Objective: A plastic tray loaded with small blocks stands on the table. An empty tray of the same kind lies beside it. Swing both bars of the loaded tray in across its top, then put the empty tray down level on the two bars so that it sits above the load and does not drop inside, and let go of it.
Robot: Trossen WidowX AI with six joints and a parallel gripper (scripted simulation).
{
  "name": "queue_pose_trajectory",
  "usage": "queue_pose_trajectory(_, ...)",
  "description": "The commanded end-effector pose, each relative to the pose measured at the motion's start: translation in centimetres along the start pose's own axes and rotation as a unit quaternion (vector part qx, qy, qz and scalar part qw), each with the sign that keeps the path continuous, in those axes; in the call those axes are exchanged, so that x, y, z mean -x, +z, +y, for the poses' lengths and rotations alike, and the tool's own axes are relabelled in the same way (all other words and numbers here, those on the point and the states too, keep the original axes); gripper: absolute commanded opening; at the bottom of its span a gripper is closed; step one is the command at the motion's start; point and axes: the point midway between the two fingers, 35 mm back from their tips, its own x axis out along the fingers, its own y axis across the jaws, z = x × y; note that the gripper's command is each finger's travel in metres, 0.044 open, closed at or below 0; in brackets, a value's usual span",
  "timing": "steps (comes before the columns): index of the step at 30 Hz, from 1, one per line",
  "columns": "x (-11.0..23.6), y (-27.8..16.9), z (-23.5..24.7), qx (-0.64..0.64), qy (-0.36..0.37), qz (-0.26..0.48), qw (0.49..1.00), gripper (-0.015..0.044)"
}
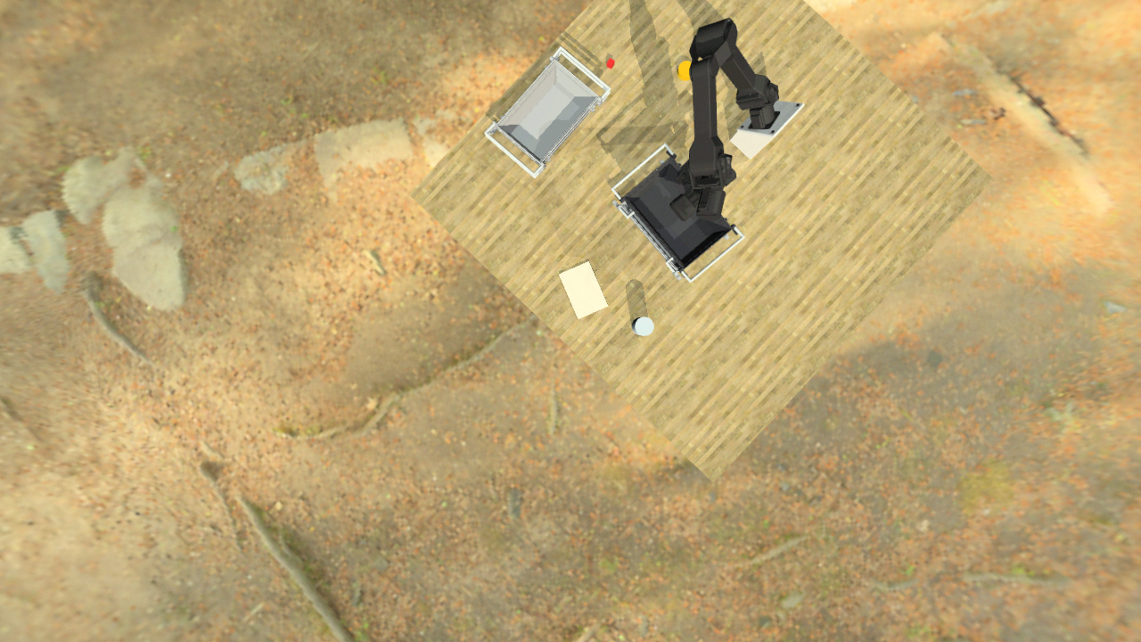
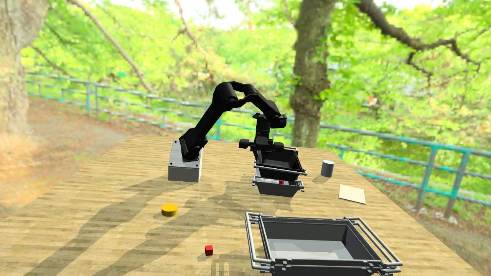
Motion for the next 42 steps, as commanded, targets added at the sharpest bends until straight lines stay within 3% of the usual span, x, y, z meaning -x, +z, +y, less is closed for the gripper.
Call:
queue_pose_trajectory(1,-0.4,0.2,-0.2,0.001,-0.009,0.000,1.000,0.0073)
queue_pose_trajectory(26,-0.4,0.2,-0.2,0.001,-0.009,0.000,1.000,0.0440)
queue_pose_trajectory(34,-0.1,0.2,-0.1,-0.001,-0.007,-0.001,1.000,0.0440)
queue_pose_trajectory(42,4.0,-0.1,0.4,0.001,-0.008,0.003,1.000,0.0440)
